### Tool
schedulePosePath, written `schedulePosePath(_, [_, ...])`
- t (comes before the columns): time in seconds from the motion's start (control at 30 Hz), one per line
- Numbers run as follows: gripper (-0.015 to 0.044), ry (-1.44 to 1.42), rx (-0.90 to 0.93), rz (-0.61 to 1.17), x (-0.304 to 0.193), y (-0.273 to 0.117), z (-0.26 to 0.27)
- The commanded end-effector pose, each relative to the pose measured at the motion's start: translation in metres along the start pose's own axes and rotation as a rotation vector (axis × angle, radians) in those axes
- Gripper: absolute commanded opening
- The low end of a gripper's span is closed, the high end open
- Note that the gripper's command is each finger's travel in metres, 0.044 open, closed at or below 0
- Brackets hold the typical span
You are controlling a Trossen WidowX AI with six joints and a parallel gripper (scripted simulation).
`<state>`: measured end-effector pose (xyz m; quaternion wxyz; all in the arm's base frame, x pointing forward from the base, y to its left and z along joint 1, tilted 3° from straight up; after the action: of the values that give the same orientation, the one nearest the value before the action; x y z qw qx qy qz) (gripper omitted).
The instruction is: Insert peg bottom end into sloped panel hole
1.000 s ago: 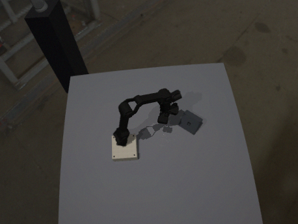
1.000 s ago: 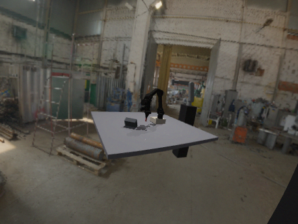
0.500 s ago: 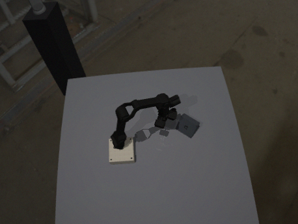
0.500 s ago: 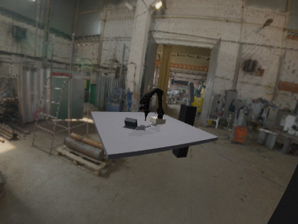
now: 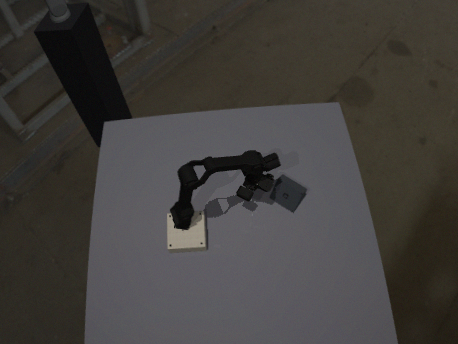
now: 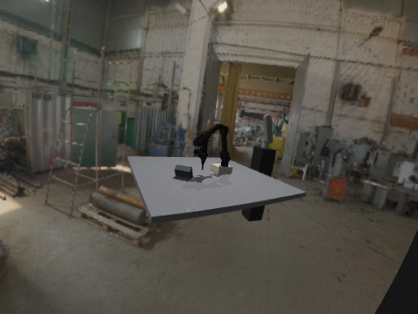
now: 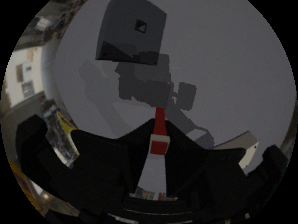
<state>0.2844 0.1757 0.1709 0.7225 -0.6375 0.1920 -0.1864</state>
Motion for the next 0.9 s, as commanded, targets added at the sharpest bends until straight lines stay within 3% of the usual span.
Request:
schedulePosePath(0.0, [0.0, 0.059, 0.022, 0.017, 0.004, 0.002, -0.003])
schedulePosePath(0.87, [0.0, 0.397, 0.163, 0.104, 0.036, 0.009, -0.02])
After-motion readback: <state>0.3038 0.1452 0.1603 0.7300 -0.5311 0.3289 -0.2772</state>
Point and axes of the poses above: the point midway between the two fingers, 35 mm back from their tips, its own y axis out along the fingers, its own z axis across the jaws, x = y × z, the point moved 9 cm from there along -y, back along the fingers, and after that the axes turned 8 degrees about y, right-handed, at the moved point
